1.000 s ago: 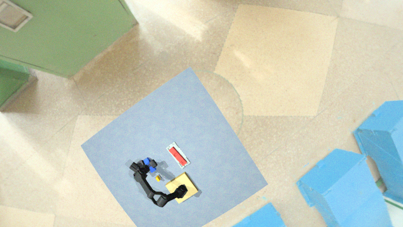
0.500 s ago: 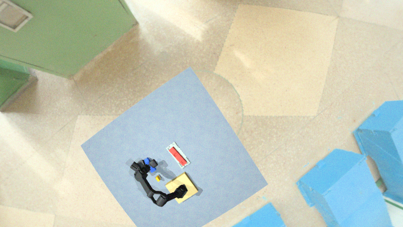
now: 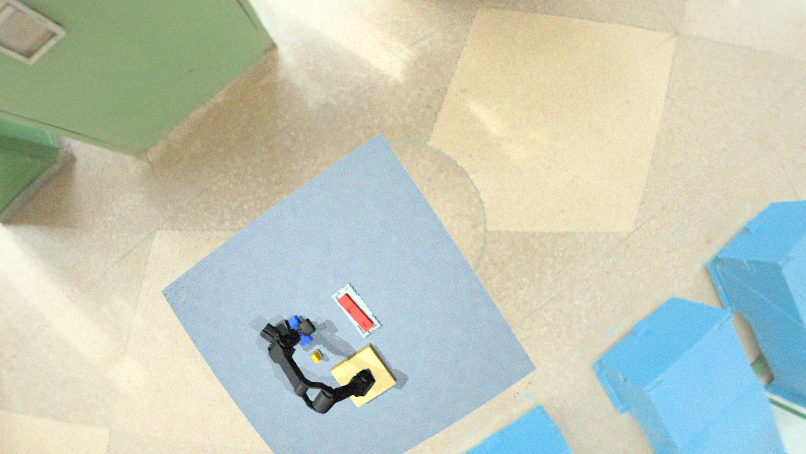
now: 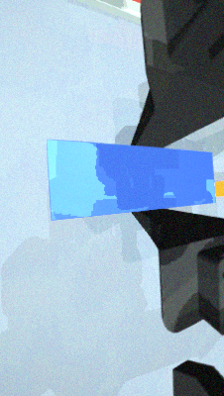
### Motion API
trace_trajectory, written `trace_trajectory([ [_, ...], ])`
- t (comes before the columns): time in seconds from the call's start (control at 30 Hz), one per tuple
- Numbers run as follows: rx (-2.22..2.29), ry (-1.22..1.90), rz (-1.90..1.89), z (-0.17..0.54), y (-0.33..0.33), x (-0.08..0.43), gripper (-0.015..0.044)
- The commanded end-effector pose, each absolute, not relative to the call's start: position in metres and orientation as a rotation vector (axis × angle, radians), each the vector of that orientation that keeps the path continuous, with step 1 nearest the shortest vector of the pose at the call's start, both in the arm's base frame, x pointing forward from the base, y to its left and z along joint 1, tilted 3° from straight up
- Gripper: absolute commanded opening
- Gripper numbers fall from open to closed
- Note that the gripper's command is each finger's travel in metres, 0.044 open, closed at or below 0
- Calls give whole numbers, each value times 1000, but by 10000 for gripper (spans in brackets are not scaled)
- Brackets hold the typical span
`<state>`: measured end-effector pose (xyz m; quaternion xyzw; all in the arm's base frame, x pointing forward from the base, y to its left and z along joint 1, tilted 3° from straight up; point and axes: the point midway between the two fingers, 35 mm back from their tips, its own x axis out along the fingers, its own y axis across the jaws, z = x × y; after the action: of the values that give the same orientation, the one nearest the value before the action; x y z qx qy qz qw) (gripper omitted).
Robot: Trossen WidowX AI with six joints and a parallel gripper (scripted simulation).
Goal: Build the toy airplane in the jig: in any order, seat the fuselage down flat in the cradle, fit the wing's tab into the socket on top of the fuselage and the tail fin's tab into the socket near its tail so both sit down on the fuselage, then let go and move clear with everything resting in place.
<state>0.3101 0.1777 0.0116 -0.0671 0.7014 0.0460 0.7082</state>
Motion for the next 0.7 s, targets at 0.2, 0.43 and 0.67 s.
trace_trajectory([
  [0.2,-143,1550,112,39,182,314,0],
  [0.43,-145,1549,110,62,183,315,0],
  [0.67,-147,1548,108,84,184,315,0],
])
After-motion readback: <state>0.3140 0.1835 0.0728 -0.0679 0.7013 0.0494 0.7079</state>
